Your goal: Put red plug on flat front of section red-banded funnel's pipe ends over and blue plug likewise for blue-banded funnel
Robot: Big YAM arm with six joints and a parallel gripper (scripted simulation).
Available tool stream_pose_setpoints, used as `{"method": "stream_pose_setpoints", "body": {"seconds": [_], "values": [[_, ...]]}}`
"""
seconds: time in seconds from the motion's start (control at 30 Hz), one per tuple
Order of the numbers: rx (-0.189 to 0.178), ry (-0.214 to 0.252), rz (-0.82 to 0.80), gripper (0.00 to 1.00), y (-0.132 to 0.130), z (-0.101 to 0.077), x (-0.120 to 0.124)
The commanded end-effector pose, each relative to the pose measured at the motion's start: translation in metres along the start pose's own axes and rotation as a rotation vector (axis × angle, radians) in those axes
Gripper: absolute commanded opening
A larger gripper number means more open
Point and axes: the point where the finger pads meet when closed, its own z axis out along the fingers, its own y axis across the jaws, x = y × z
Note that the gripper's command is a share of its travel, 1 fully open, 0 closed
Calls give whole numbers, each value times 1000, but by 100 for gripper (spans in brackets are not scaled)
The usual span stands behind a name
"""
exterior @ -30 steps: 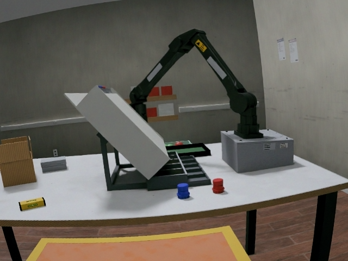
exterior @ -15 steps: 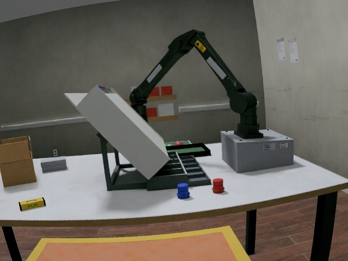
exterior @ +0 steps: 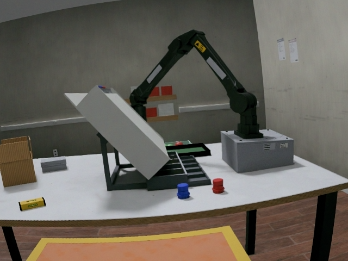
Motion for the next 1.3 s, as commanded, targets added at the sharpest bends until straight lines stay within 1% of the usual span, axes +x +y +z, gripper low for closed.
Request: {"method": "stream_pose_setpoints", "body": {"seconds": [0.0,0.63,1.27], "values": [[-4,5,0,80,2,16,3],[-3,4,0,80,6,31,10],[-2,3,0,80,6,36,10]]}}
